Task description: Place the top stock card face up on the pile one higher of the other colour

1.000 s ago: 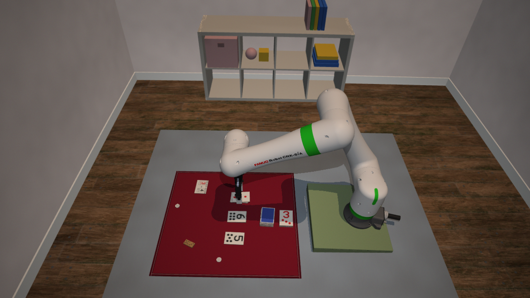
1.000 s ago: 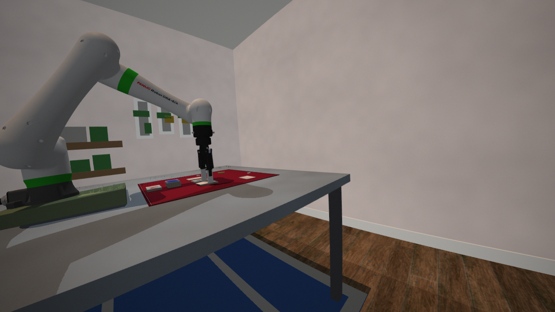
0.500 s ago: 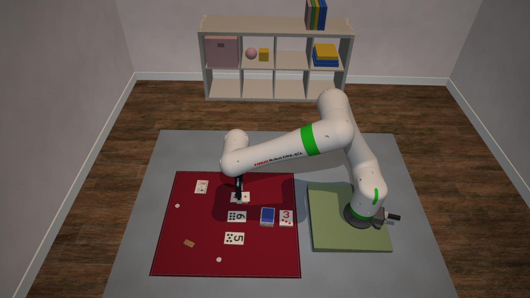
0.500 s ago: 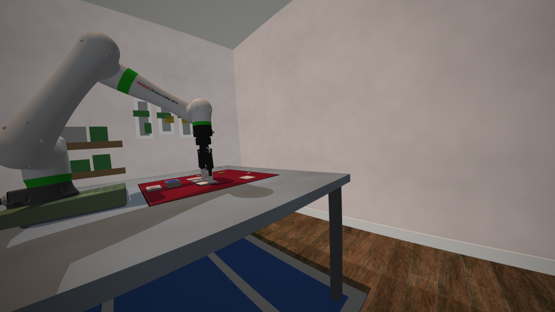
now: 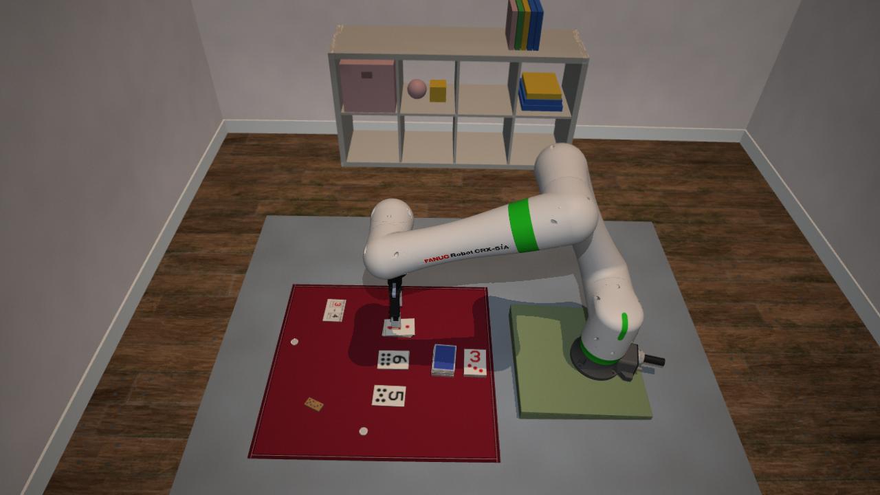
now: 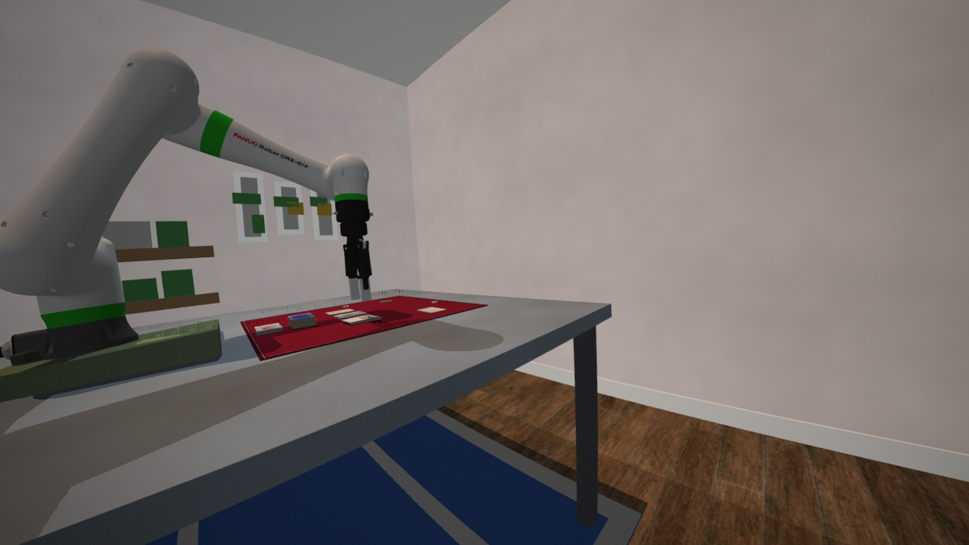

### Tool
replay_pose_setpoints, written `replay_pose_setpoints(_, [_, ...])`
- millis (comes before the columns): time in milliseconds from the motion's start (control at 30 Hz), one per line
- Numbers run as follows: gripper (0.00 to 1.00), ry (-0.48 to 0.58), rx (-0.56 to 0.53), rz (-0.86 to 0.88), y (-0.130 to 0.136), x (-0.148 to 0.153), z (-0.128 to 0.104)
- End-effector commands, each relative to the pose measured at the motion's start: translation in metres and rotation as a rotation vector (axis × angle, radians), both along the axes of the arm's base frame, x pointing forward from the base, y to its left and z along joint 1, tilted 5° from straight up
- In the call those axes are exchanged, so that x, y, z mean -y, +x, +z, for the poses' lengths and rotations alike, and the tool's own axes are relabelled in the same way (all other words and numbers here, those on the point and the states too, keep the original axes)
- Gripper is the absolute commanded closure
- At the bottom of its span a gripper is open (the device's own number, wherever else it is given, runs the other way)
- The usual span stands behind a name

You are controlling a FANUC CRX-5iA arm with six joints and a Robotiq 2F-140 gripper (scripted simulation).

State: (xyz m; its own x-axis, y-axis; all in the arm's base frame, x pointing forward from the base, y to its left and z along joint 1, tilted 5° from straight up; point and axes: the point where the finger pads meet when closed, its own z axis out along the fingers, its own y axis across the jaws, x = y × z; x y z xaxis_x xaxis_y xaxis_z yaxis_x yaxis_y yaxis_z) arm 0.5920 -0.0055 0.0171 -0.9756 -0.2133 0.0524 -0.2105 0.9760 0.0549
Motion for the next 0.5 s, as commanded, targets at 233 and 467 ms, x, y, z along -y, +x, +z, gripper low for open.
replay_pose_setpoints(233, [0.5,0.001,-0.004,0.0,0.001,0.001,0.035])
replay_pose_setpoints(467, [0.5,0.001,-0.004,0.0,0.002,0.002,0.047])
